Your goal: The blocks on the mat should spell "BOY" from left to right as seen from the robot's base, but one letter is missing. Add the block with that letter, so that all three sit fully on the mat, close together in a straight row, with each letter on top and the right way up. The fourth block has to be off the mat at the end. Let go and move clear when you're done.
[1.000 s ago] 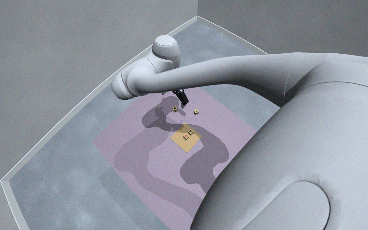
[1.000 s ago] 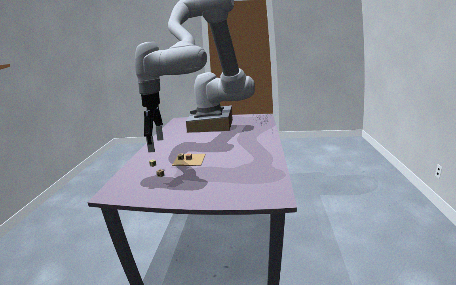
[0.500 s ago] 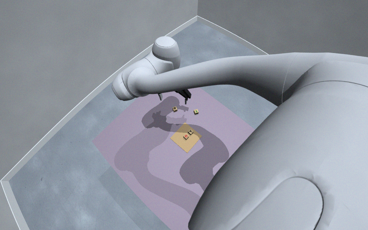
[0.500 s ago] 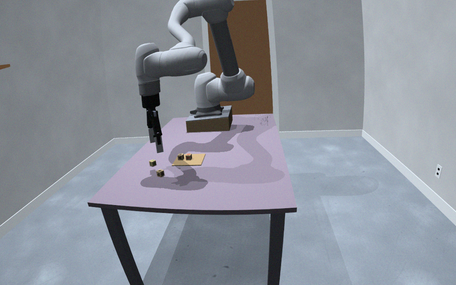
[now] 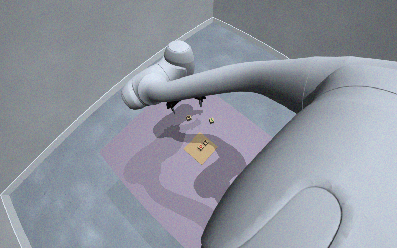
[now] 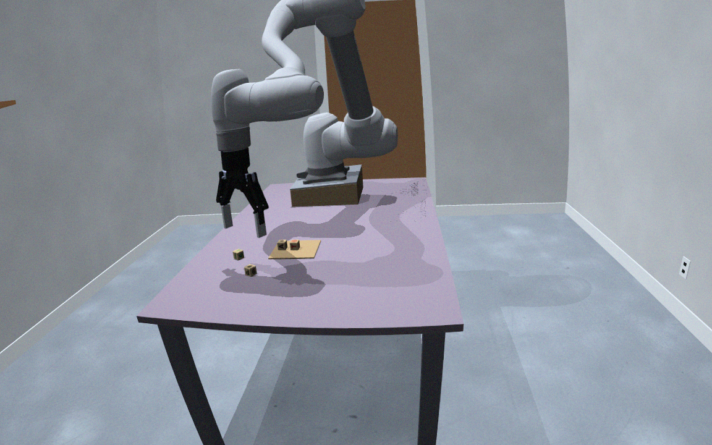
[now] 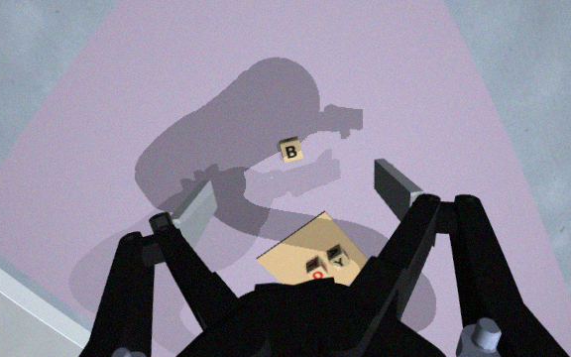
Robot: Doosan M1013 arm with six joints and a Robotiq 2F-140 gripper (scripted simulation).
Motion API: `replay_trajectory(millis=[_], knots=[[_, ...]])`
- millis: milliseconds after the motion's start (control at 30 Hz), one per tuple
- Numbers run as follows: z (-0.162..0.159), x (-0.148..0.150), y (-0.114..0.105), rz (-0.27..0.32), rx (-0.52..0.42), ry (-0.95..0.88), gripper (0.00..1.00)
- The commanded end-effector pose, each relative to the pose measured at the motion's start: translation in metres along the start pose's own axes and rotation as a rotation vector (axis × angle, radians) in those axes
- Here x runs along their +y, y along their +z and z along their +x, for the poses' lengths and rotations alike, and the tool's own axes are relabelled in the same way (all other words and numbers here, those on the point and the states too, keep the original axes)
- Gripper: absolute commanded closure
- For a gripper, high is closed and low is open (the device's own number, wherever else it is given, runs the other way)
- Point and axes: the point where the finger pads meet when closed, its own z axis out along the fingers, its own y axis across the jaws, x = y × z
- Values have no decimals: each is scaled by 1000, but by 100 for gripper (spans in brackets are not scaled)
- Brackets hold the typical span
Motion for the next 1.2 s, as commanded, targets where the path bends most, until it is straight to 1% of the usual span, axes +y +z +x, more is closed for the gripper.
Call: replay_trajectory(millis=[0, 33, 100, 133, 600, 667, 700, 1167], knots=[[0, 0, 1, 7, -3, -139, 0], [0, 0, 2, 7, -3, -172, 0], [0, 0, 2, 7, -3, -172, 0], [0, 0, 3, 7, -2, -267, 0], [0, 0, 8, 7, 0, -712, 0], [0, 0, 8, 7, 0, -712, 0], [0, 0, 9, 7, 0, -806, 0], [1, 0, 14, 6, 2, -1250, 0]])
